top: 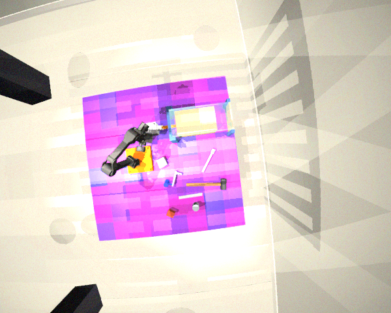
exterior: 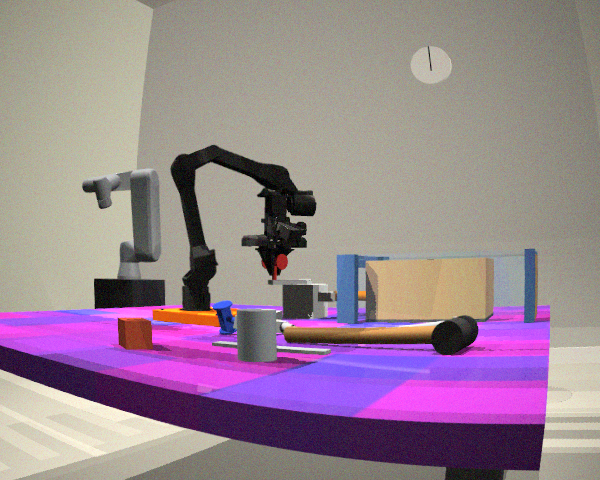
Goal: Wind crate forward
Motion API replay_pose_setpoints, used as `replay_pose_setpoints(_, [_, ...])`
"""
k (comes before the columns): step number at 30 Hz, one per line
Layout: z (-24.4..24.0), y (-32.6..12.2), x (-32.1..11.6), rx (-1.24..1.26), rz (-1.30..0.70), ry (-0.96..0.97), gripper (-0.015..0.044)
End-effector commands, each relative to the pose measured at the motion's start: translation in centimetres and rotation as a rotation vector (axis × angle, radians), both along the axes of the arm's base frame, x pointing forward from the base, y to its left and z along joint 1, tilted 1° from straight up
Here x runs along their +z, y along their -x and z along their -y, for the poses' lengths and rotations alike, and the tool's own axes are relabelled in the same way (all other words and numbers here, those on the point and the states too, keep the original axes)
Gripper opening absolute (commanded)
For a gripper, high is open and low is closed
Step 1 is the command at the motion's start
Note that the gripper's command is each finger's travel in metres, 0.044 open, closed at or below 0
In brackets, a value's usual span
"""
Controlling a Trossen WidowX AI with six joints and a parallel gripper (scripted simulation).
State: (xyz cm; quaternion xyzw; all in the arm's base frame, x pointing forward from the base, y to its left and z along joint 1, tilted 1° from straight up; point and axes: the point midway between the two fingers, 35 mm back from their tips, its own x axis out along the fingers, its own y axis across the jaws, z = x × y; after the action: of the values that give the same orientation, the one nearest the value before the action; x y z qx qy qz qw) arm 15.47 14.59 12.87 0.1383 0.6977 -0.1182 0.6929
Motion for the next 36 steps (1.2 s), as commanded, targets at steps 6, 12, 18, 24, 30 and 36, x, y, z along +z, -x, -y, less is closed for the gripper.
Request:
replay_pose_setpoints(6, [0.9,-2.0,0.1,-0.017,0.032,0.020,0.0000])
replay_pose_setpoints(12, [1.2,-2.8,0.1,-0.017,0.033,0.020,0.0000])
replay_pose_setpoints(18, [1.3,-3.6,0.2,-0.017,0.034,0.020,0.0000])
replay_pose_setpoints(24, [1.4,-4.5,0.2,-0.017,0.034,0.021,0.0000])
replay_pose_setpoints(30, [1.4,-5.3,0.2,-0.017,0.035,0.021,0.0000])
replay_pose_setpoints(36, [1.4,-6.1,0.3,-0.017,0.036,0.021,0.0000])
